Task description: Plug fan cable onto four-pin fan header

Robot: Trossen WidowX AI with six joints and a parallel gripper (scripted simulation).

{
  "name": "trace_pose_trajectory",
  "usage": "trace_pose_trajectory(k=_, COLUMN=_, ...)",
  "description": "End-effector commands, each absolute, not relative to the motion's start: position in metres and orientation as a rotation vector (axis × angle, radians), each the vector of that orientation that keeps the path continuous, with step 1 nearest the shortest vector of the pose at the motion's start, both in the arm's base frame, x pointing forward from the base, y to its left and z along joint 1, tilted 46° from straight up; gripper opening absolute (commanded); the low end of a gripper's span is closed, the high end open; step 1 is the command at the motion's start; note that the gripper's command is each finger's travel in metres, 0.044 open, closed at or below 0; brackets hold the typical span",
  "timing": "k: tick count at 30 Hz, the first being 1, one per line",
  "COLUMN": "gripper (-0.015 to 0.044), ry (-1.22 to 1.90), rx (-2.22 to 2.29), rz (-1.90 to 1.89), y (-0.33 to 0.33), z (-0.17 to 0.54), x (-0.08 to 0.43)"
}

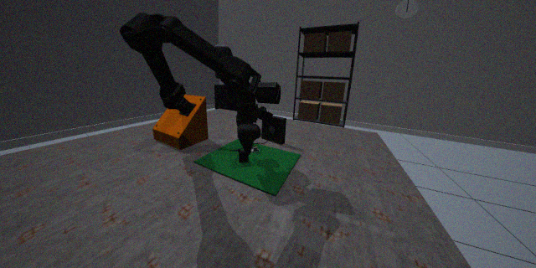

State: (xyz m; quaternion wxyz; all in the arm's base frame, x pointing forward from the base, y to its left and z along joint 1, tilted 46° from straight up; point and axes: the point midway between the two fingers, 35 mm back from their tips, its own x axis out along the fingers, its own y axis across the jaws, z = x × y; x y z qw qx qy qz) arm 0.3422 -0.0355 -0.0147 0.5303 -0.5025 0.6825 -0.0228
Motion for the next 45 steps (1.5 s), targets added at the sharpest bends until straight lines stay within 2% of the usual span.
trace_pose_trajectory(k=1, gripper=0.044, ry=1.641, rx=-1.209, rz=-0.052, y=-0.042, z=-0.021, x=0.34)
trace_pose_trajectory(k=27, gripper=0.044, ry=1.642, rx=-1.211, rz=-0.054, y=-0.066, z=-0.043, x=0.34)
trace_pose_trajectory(k=43, gripper=0.002, ry=1.635, rx=-1.202, rz=-0.056, y=-0.064, z=-0.041, x=0.343)
trace_pose_trajectory(k=45, gripper=0.0, ry=1.635, rx=-1.202, rz=-0.056, y=-0.064, z=-0.041, x=0.343)
